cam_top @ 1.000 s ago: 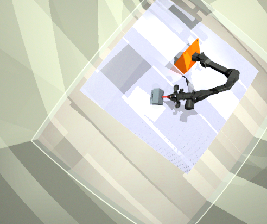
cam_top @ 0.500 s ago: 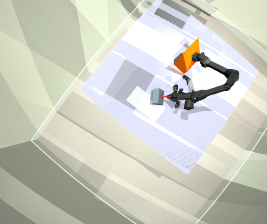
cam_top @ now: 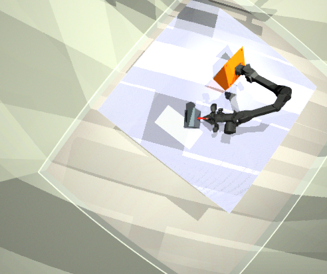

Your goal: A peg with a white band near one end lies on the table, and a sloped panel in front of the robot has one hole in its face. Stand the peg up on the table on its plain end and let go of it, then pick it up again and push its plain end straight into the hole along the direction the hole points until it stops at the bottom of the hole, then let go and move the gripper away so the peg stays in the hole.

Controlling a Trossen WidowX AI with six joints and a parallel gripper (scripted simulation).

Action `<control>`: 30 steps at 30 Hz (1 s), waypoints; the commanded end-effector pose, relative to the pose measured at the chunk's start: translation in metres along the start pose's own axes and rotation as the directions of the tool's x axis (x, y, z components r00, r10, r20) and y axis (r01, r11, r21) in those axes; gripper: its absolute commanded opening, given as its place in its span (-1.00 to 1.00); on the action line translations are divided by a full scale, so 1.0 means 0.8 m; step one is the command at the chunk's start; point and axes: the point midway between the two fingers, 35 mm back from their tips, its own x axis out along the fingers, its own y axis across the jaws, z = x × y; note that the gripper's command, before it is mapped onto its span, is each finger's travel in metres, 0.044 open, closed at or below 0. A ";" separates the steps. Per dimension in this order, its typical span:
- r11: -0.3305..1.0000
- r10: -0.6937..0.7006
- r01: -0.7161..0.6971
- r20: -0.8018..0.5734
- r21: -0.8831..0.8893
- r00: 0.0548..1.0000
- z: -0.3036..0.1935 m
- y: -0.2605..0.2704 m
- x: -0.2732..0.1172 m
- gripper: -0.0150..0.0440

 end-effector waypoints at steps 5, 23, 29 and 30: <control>1.000 -0.006 0.006 -0.002 -0.004 1.000 -0.002 -0.003 0.006 -0.49; 1.000 -0.006 0.006 -0.002 -0.004 1.000 -0.003 -0.003 0.022 -0.49; 1.000 -0.006 0.006 -0.002 -0.004 1.000 -0.003 -0.003 0.026 -0.49; 1.000 -0.006 0.006 -0.002 -0.004 1.000 -0.003 -0.003 0.026 -0.49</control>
